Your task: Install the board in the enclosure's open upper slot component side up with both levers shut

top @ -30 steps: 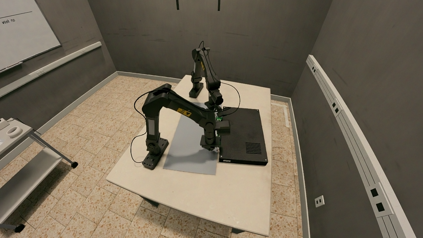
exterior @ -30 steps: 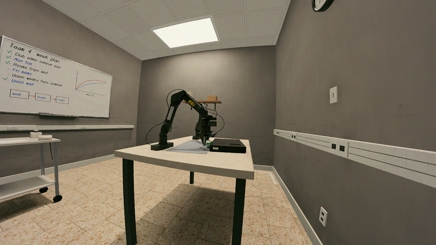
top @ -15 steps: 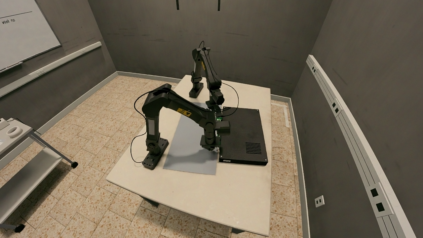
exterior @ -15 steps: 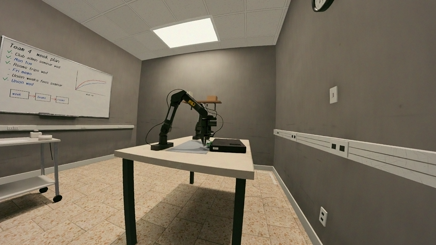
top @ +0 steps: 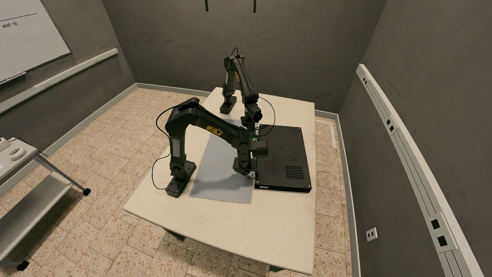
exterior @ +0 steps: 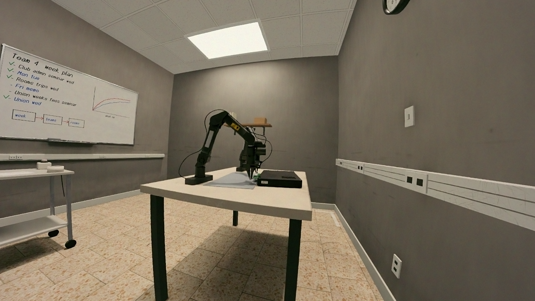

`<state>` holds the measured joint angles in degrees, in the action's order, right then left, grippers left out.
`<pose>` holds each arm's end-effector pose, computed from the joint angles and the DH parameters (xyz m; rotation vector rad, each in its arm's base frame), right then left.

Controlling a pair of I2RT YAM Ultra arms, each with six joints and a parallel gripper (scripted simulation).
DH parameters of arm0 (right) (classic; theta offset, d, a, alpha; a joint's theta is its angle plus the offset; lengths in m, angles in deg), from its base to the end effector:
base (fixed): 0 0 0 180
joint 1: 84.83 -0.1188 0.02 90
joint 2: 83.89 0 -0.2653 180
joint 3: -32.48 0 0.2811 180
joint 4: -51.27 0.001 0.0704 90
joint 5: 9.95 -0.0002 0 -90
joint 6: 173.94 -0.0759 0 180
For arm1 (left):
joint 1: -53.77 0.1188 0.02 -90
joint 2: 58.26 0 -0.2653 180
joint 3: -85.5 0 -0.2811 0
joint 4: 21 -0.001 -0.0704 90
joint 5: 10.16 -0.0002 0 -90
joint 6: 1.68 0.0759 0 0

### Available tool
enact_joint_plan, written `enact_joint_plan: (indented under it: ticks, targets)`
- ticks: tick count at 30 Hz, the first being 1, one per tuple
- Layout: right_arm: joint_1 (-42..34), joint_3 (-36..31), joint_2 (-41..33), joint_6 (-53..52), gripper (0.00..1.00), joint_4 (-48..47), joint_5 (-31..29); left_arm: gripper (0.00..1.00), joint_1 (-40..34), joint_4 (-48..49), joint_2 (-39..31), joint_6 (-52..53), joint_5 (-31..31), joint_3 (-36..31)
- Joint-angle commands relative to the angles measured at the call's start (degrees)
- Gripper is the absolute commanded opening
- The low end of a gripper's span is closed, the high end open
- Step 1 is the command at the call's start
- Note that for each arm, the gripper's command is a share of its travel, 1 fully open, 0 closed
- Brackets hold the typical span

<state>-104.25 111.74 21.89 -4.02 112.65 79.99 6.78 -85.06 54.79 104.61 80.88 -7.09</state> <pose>0.3287 0.1169 0.1024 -2.3711 2.0130 -0.0301 0.2595 -0.2747 0.0950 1.6427 2.6662 0.0252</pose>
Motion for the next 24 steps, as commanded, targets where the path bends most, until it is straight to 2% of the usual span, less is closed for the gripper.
enact_joint_plan:
  ticks: [1,14,24]
  targets:
    - [0.0,0.9,0.4,0.5,0.03,0.9,0.0,0.03,0.7,1.7,-0.6,4.7,-0.2,-0.1]
    - [0.0,0.9,0.4,0.5,0.03,0.9,0.0,0.03,1.5,1.0,-0.3,14.8,-0.5,1.0]
    - [0.0,0.9,0.4,0.5,0.03,0.9,0.0,0.03,1.4,1.0,-0.2,15.0,-0.6,1.0]
